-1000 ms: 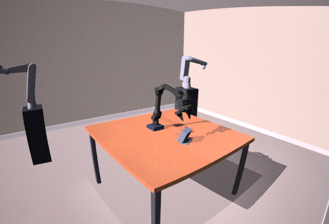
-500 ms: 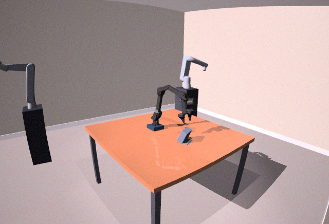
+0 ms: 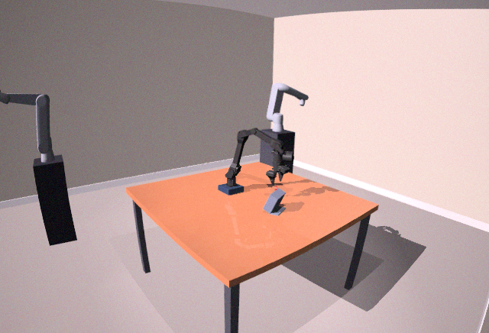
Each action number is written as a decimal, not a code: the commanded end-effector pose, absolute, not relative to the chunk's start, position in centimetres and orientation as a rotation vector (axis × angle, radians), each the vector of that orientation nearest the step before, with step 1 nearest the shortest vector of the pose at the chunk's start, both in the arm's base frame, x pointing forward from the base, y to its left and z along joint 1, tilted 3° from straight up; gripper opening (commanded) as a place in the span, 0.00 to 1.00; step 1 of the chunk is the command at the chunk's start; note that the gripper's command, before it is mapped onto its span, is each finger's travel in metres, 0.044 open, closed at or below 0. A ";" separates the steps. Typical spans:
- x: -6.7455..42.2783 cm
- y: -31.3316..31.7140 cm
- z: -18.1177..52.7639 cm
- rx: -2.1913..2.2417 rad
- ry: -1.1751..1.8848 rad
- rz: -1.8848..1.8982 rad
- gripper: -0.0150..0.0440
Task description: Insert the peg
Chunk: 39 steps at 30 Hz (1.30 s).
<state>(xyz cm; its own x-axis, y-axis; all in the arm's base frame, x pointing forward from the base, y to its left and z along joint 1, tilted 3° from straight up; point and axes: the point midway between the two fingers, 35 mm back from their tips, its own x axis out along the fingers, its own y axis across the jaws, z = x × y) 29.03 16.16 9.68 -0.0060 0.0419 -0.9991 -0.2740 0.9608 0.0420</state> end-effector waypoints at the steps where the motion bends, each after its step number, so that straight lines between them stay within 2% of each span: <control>1: 28.7 16.5 9.3 -0.190 1.582 0.250 1.00; 39: 28.6 16.7 3.4 -0.190 1.583 0.250 1.00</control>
<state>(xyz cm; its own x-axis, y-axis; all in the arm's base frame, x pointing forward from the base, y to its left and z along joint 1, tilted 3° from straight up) 28.70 16.64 4.30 -0.0205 0.0347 -0.9992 -0.2789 0.9595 0.0391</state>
